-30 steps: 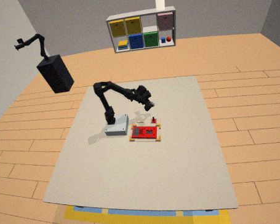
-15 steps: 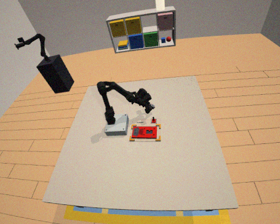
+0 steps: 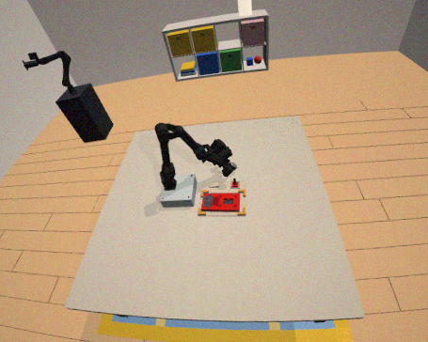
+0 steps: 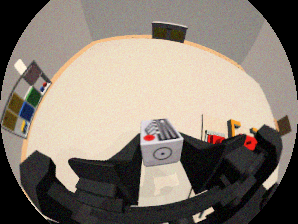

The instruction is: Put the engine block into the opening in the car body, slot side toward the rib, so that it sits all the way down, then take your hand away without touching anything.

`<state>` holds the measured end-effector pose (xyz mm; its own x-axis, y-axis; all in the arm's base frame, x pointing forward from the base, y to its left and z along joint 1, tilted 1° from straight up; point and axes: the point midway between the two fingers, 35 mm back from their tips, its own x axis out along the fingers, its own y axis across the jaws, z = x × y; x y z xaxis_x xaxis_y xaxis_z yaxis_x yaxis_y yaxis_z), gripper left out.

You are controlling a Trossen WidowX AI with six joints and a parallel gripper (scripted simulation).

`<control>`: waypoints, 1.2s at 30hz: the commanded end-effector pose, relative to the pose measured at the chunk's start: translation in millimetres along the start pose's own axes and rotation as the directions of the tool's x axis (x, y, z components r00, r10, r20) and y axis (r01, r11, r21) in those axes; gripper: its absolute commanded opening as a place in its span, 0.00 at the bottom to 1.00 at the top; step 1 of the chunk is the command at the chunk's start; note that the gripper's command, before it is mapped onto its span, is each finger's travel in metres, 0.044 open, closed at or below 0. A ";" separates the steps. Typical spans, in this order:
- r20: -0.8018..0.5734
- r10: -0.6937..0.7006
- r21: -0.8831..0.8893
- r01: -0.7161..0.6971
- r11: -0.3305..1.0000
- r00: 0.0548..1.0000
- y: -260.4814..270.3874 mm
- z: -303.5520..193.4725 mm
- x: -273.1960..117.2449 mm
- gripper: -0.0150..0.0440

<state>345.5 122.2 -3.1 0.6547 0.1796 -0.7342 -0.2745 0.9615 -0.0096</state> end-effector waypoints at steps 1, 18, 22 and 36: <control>-0.002 -0.002 -0.003 0.002 1.000 1.000 -0.4 -5.4 5.4 0.25; 0.009 0.000 0.000 0.000 1.000 1.000 -0.1 -13.7 17.2 0.43; 0.009 0.000 0.000 0.000 1.000 1.000 -0.1 -13.7 17.2 0.61; 0.009 0.000 0.000 0.000 1.000 1.000 -0.1 -13.7 17.2 1.00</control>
<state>347.1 122.5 -25.1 0.6609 0.1817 -0.7281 -0.2746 0.9615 -0.0093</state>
